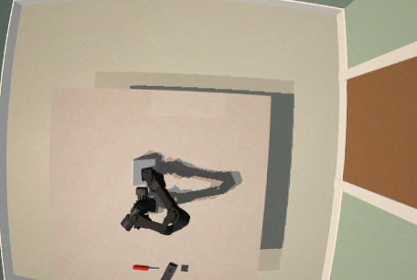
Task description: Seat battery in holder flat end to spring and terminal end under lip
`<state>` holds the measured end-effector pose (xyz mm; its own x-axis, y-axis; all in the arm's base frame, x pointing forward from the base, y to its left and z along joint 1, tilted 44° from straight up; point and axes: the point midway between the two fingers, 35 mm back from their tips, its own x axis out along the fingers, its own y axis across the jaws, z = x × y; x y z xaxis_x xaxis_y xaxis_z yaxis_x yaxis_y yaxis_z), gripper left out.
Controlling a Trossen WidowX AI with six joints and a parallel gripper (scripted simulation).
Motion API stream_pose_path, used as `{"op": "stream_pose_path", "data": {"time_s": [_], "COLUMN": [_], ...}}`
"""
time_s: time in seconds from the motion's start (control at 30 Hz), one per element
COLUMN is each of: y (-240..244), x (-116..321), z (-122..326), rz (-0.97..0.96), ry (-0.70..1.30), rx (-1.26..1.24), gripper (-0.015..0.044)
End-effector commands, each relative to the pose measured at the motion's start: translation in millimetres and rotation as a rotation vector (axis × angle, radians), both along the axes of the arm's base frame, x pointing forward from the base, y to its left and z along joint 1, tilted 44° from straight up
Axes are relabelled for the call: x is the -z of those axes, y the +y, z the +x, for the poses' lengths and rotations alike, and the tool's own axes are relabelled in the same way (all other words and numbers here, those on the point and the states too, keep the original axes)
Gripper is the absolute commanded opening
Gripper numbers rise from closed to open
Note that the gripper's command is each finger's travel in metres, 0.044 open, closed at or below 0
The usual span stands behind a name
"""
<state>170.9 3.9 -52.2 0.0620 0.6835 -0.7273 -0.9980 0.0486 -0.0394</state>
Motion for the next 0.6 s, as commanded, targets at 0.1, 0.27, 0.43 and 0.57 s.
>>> {"op": "stream_pose_path", "data": {"time_s": [0.1,0.27,0.43,0.57], "y": [0.9,-17.1,-34.1,-35.3], "x": [-0.2,-16.9,-36.3,-36.4], "z": [0.2,0.2,-2.9,-0.9], "rz": [0.005,0.001,0.003,0.004], "ry": [0.000,0.001,0.001,0.021], "rx": [0.004,0.004,0.004,0.025], "gripper": [0.0084,0.0084,0.0084,0.0084]}}
